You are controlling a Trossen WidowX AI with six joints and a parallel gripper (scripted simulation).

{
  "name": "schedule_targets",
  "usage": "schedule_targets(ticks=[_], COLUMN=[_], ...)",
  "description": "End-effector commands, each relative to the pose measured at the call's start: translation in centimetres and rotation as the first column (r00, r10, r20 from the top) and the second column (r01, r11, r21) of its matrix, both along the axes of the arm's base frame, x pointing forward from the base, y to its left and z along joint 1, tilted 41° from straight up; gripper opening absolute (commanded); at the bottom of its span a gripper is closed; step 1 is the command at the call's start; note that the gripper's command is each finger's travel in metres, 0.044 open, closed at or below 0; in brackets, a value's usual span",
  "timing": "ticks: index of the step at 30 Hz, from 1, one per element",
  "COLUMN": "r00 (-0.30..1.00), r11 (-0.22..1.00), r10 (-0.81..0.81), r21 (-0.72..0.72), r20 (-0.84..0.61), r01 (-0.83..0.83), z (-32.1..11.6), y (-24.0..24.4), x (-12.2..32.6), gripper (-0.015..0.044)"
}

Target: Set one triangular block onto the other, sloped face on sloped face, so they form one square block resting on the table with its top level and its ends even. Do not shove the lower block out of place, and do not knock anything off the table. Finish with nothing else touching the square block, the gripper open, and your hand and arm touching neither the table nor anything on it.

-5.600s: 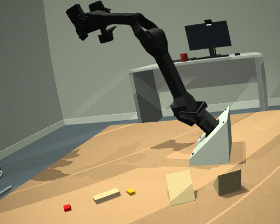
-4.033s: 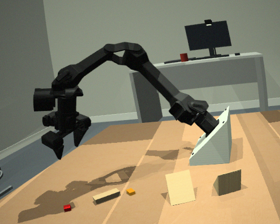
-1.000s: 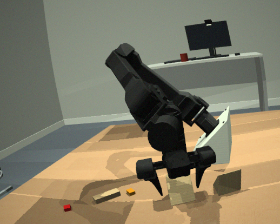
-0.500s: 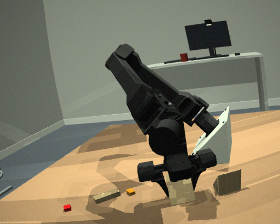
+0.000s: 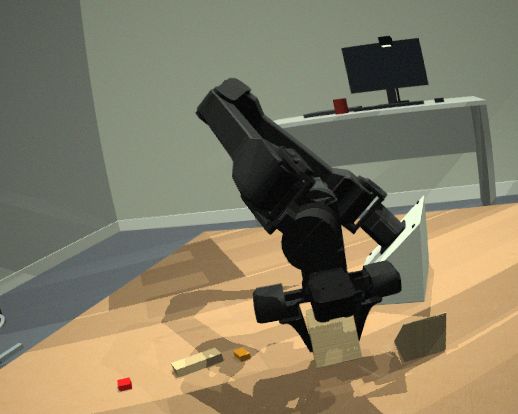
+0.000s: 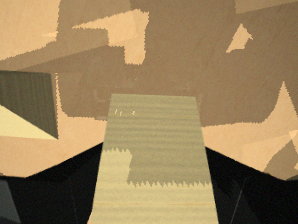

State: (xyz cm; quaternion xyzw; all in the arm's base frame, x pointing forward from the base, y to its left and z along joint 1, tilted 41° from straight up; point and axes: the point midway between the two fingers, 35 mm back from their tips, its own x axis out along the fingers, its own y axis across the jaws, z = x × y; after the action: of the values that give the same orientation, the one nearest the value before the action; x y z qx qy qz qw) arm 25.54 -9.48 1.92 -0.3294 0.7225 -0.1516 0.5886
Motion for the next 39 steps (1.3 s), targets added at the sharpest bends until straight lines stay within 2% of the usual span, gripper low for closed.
schedule_targets(ticks=[1,16,24,39], r00=[1.000,0.998,0.971,0.817], r11=[1.000,0.999,0.984,0.896], r10=[-0.002,-0.042,-0.175,-0.421], r21=[0.002,-0.003,-0.004,0.045], r20=[0.019,0.046,0.164,0.394], r01=[0.002,0.042,0.178,0.441], z=[0.91,0.70,0.71,0.73], y=[0.61,0.47,0.45,0.43], x=[0.39,0.22,0.22,0.22], gripper=[0.0000,0.0000,0.0000,0.0000])
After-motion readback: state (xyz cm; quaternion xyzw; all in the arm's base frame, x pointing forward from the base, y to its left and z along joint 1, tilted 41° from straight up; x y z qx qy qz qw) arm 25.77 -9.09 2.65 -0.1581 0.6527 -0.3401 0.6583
